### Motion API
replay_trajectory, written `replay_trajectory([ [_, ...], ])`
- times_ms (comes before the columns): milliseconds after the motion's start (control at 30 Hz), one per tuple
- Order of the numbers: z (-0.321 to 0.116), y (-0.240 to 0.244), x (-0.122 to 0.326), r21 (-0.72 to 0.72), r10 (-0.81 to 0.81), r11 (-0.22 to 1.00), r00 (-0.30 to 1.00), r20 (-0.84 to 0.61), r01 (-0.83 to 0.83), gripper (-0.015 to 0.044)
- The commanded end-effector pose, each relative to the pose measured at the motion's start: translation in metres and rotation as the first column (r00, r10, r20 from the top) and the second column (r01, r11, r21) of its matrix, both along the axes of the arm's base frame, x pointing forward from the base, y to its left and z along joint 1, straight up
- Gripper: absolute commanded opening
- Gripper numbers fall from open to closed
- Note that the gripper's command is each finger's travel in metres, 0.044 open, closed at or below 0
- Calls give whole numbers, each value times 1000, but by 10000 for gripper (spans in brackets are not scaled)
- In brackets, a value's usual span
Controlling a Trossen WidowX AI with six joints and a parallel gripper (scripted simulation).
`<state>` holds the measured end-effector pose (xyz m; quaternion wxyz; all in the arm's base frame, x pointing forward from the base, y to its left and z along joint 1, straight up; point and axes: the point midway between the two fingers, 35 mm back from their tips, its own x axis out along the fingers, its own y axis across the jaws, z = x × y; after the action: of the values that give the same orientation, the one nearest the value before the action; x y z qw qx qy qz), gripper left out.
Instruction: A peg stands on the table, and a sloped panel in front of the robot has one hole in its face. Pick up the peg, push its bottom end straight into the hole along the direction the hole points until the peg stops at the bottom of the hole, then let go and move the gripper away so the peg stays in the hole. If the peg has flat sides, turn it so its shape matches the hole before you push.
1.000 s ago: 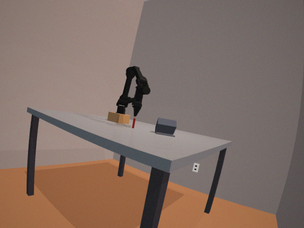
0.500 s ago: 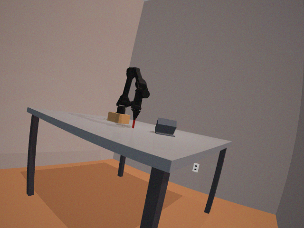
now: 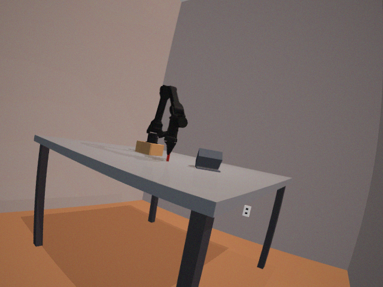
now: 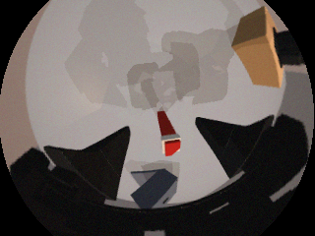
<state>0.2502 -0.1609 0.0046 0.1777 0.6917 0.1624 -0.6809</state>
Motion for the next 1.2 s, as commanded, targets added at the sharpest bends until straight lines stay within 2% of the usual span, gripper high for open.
replay_trajectory([
  [0, 1, 0, 0, -1, 0, 1000, 1000, 2, 0, 361],
  [400, 1, 0, 0, -1, 0, 1000, 1000, 2, 0, 46],
  [633, 1, 0, 0, -1, 0, 1000, 1000, 2, 0, 0],
  [933, 3, 0, 1, -1, 0, 1000, 1000, 2, 0, 0],
  [1167, 31, -1, 2, 0, -1, 1000, 1000, 3, 1, 0],
])
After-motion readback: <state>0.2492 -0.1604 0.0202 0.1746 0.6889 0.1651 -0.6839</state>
